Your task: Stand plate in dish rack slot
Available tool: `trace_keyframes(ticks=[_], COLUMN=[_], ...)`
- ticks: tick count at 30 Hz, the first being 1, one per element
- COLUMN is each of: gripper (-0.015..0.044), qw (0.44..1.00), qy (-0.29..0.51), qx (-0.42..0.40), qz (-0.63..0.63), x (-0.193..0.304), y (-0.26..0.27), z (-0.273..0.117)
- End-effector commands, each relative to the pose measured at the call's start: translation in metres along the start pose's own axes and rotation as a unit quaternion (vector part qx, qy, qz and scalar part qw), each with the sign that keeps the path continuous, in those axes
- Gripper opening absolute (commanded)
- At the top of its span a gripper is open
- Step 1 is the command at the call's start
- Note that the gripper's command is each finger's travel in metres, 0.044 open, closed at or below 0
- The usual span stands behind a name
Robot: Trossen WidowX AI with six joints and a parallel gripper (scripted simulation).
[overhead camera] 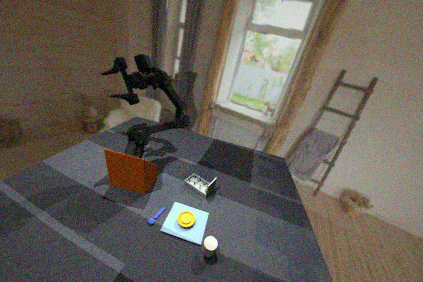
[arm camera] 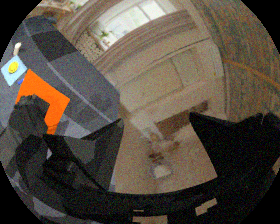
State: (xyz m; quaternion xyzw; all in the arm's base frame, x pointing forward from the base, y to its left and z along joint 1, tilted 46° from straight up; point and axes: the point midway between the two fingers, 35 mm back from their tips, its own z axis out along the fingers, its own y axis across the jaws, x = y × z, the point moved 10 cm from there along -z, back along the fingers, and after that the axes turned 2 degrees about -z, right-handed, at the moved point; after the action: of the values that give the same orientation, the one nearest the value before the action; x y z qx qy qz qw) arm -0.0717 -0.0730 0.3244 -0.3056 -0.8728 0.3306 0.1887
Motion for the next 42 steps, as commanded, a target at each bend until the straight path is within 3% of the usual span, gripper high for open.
trace_keyframes(ticks=[1,12,25,42], gripper=[0.04,0.04,0.04,0.04], qw=[1.0,0.986,0.932,0.833], qy=[-0.002,-0.132,-0.241,-0.247], qx=[-0.001,-0.095,-0.247,-0.458], qz=[-0.001,-0.049,-0.106,-0.188], x=[-0.001,-0.047,-0.141,-0.278], y=[-0.001,-0.032,-0.038,0.027], z=[0.001,0.039,0.08,0.102])
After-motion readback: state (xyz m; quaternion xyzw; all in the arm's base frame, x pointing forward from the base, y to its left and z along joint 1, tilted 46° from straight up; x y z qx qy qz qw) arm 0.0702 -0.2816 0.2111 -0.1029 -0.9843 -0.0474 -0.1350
